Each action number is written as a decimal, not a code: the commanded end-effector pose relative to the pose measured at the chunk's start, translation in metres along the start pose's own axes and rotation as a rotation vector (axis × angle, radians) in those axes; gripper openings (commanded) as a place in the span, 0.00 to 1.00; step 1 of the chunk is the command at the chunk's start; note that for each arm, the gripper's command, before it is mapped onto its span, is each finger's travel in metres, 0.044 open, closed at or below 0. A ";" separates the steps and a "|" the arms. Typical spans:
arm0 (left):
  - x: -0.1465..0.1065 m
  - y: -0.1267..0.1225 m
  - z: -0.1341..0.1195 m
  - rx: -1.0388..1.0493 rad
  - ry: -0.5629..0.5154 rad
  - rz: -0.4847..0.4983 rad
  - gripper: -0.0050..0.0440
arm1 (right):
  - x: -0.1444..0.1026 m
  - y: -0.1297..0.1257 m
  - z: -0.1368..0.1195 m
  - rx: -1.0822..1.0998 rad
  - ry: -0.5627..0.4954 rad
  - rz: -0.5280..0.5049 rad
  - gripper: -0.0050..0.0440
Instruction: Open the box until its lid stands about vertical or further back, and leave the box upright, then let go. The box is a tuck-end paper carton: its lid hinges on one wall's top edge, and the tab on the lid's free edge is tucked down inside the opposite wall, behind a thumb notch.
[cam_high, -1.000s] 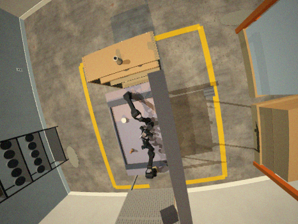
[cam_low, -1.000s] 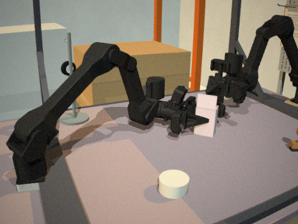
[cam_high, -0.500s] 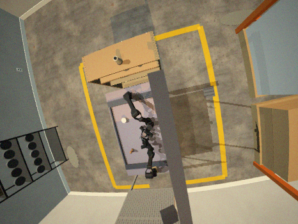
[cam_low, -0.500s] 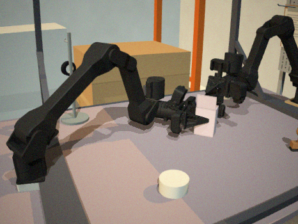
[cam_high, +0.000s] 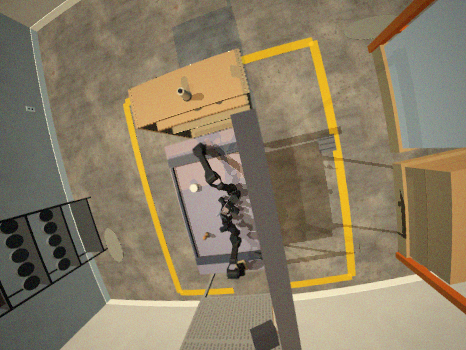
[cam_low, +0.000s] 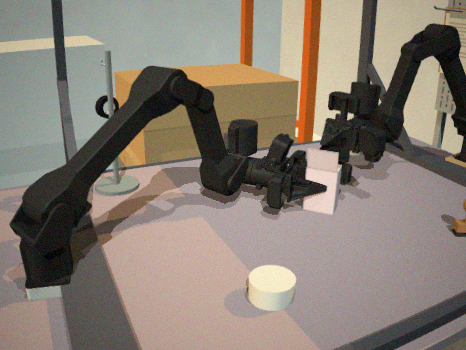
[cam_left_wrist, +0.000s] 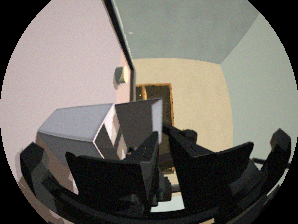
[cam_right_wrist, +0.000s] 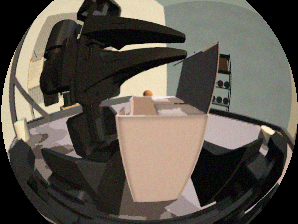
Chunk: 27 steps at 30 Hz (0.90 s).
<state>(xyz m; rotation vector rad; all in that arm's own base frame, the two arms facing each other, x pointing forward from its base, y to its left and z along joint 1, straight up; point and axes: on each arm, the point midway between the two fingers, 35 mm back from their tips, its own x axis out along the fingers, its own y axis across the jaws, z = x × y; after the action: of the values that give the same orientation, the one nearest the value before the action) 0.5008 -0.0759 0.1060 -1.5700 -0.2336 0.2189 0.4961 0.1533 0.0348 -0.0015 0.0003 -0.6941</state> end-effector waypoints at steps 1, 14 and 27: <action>0.003 -0.008 0.001 -0.004 -0.004 -0.013 0.20 | 0.001 0.004 0.011 0.028 -0.008 0.006 0.56; 0.006 -0.008 0.002 -0.004 -0.004 -0.014 0.20 | 0.001 0.004 0.011 0.028 -0.008 0.006 0.56; -0.005 -0.018 0.001 -0.006 -0.003 -0.015 0.20 | 0.001 0.004 0.011 0.028 -0.008 0.006 0.56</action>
<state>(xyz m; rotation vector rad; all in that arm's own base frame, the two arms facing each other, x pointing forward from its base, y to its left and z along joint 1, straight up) 0.5039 -0.0722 0.1053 -1.5658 -0.2301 0.2280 0.4961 0.1533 0.0348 -0.0015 0.0003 -0.6940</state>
